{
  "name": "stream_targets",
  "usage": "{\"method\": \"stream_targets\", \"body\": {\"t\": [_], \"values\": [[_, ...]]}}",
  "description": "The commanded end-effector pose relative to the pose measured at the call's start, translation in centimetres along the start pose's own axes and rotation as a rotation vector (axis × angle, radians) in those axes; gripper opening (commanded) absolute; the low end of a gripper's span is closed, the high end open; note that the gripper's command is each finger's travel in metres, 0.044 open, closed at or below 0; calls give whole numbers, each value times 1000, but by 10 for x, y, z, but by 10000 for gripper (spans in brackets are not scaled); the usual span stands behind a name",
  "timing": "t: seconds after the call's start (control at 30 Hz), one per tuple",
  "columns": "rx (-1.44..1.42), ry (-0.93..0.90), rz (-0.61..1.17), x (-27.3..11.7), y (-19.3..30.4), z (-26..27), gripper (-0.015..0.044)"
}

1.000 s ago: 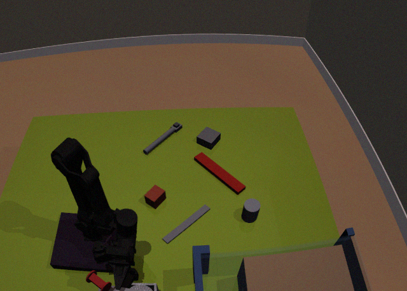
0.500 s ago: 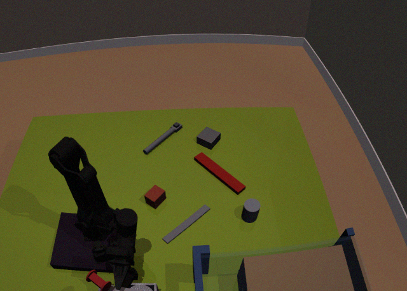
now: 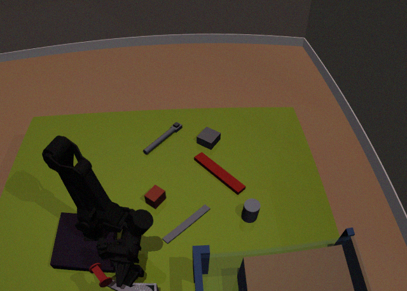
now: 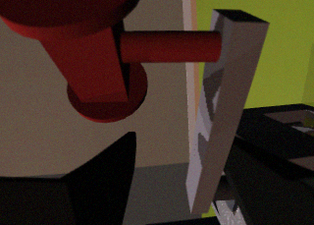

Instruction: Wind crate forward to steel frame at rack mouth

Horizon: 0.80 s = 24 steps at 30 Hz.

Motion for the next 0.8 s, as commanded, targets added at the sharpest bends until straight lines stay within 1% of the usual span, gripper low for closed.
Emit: {"method": "stream_targets", "body": {"t": [0.0, 0.1, 0.23, 0.47, 0.77], "values": [[13, 41, 51, -35, 0, -17, 240], [129, 10, 79, -45, 4, -6, 240], [161, -18, 105, -54, 2, 2, 240], [0, -42, 107, -57, -12, 5, 240], [0, -42, 107, -57, -12, 5, 240]]}}
Point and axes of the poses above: the point midway between the two fingers, 35 mm back from their tips, its own x axis out along the fingers, its own z axis across the jaws, y = z × x, the point moved 3 cm from there along -x, back along the fingers, and after that the axes turned 3 degrees about -x, right-handed, at the moved point
